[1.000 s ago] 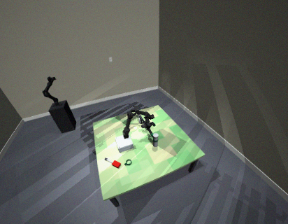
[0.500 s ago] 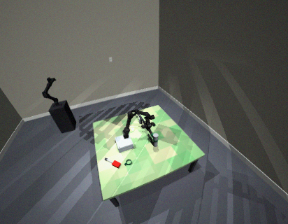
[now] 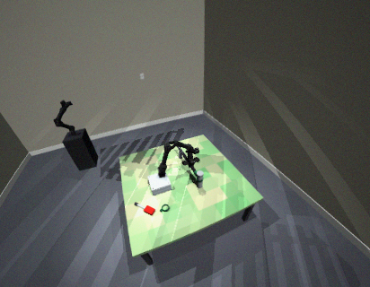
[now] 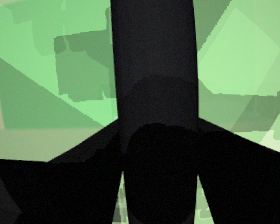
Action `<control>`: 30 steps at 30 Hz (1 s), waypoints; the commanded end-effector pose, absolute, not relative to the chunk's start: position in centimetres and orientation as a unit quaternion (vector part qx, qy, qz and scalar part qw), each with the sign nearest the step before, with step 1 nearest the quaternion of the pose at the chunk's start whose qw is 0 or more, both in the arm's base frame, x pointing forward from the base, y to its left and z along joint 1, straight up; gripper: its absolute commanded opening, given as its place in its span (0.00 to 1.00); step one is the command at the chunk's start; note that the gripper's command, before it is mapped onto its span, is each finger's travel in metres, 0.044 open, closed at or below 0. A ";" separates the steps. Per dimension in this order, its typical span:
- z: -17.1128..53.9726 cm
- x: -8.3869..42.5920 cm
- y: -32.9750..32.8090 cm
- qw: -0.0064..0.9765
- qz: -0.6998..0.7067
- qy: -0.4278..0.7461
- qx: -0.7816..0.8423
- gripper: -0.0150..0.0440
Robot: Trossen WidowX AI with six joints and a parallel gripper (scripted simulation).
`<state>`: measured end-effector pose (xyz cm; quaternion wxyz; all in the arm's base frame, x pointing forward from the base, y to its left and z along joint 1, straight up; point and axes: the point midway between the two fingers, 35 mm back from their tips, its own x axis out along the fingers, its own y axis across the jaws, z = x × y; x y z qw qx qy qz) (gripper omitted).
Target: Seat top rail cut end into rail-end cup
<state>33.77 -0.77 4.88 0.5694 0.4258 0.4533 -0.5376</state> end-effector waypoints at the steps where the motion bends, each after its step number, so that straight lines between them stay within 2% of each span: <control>1: 5.1 33.9 -1.3 0.572 -0.539 0.449 0.425 0.25; 27: 4.9 33.8 -2.0 0.569 -0.539 0.454 0.425 0.25; 30: 4.9 33.8 -2.0 0.569 -0.539 0.454 0.425 0.39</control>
